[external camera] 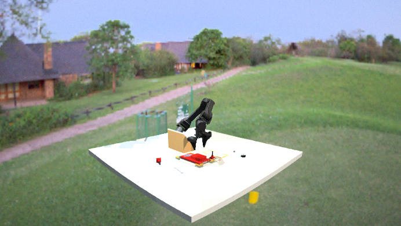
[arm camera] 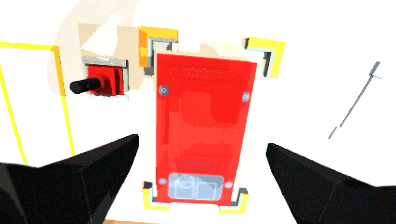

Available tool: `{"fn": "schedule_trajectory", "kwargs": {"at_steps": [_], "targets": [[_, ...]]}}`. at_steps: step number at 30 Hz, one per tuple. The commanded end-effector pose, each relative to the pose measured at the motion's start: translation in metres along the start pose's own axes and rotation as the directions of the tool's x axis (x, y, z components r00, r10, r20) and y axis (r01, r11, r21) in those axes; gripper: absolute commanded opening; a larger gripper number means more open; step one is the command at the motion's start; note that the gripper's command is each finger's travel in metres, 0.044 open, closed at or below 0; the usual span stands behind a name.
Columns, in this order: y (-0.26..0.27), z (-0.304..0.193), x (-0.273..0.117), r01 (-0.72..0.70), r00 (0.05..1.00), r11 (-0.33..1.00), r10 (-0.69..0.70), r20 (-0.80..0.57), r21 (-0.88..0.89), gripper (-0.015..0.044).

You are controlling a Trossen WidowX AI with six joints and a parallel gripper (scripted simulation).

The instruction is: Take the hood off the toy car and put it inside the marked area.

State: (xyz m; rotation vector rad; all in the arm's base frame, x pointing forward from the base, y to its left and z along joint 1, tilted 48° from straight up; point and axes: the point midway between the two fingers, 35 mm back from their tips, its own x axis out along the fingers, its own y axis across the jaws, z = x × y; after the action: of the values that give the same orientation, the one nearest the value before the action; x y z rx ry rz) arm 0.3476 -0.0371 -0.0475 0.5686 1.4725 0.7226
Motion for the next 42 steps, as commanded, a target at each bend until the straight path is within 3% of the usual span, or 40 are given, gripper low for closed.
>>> {"fn": "schedule_trajectory", "kwargs": {"at_steps": [1,42], "targets": [[0.0,-0.001,0.003,-0.002,1.0,1.0,0.002,-0.001,0.001,0.044],[-0.001,-0.001,0.031,-0.003,1.0,1.0,0.003,0.0,0.001,0.044]]}}
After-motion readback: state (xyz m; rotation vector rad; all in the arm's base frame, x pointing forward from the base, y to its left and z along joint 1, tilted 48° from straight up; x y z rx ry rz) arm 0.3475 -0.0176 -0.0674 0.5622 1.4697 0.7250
